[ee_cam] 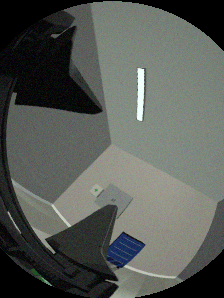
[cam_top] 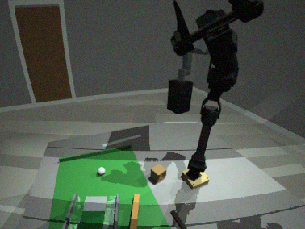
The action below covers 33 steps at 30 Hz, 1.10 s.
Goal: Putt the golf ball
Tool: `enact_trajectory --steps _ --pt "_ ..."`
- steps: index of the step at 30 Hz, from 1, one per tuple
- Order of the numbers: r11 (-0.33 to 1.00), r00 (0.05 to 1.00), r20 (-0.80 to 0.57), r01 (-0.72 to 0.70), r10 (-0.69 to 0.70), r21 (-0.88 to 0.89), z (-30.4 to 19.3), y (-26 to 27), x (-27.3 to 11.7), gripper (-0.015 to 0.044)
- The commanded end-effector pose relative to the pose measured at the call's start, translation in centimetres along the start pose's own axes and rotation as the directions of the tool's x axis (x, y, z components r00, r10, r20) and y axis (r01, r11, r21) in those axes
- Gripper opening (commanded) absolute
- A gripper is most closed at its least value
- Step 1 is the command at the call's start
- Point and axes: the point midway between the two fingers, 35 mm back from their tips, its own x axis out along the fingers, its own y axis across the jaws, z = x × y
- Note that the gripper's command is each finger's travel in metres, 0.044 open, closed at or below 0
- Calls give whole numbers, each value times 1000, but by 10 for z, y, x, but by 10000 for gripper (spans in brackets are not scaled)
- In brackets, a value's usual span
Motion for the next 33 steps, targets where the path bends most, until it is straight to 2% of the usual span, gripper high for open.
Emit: enact_trajectory --steps 1,5,9,13,17,21,26,30,33 --pt "982 986 -160 19 -49 -185 -56 -22 1 440" --pt "917 928 -351 -25 -127 -399 -117 -52 -10 440" --pt "818 825 -521 -136 -218 -558 -174 -85 -31 440" --pt "705 677 -664 -299 -318 -643 -224 -122 -64 440" --pt "600 492 -766 -485 -414 -636 -264 -158 -105 440" --pt "516 269 -821 -669 -503 -535 -295 -193 -157 440" --pt "462 -37 -812 -837 -582 -293 -314 -232 -228 440" --pt "461 -287 -738 -887 -611 -37 -315 -258 -287 440" --pt "483 -473 -643 -857 -603 177 -307 -272 -332 440"
